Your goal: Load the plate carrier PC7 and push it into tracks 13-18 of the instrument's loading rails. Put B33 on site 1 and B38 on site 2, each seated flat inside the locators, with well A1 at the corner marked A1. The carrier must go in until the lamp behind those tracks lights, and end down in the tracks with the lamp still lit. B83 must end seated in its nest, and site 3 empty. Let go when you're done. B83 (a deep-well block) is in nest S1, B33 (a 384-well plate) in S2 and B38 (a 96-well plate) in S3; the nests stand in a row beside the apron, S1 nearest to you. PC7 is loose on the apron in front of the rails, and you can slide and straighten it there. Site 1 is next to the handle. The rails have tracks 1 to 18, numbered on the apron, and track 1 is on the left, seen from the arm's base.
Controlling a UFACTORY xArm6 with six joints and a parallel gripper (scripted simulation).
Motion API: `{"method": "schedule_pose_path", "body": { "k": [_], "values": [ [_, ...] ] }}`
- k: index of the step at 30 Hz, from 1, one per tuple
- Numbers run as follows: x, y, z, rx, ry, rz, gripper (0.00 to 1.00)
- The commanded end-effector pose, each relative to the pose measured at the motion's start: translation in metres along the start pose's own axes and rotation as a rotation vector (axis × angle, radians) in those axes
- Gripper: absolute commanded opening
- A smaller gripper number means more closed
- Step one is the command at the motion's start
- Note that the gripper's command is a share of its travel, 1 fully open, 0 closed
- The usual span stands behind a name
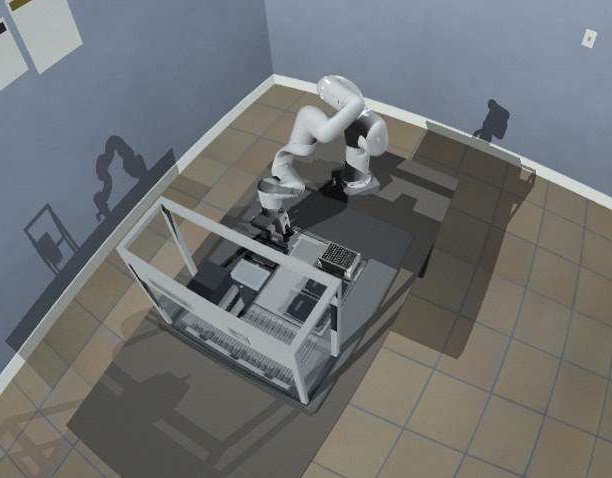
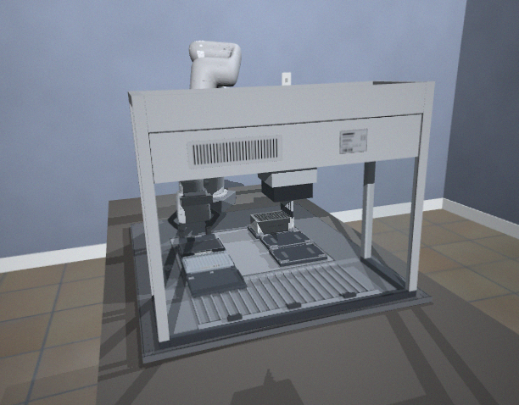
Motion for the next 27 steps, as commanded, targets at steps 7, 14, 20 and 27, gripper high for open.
{"method": "schedule_pose_path", "body": {
  "k": [7, 14, 20, 27],
  "values": [
    [-0.002, 0.001, -0.011, 0.004, 0.000, 0.001, 0.82],
    [-0.003, 0.001, -0.017, 0.004, 0.000, 0.001, 0.82],
    [-0.005, 0.001, -0.023, 0.004, 0.000, 0.001, 0.82],
    [-0.006, 0.001, -0.028, 0.004, 0.000, 0.001, 0.82]
  ]
}}
Point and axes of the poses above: the point where the finger pads meet when closed, its own y axis back along the fingers, its own x axis across the jaws, z = x × y, the point moved 6 cm from there along y, back along the fingers, and after that the axes turned 13 degrees about -y, right-handed, at the moved point
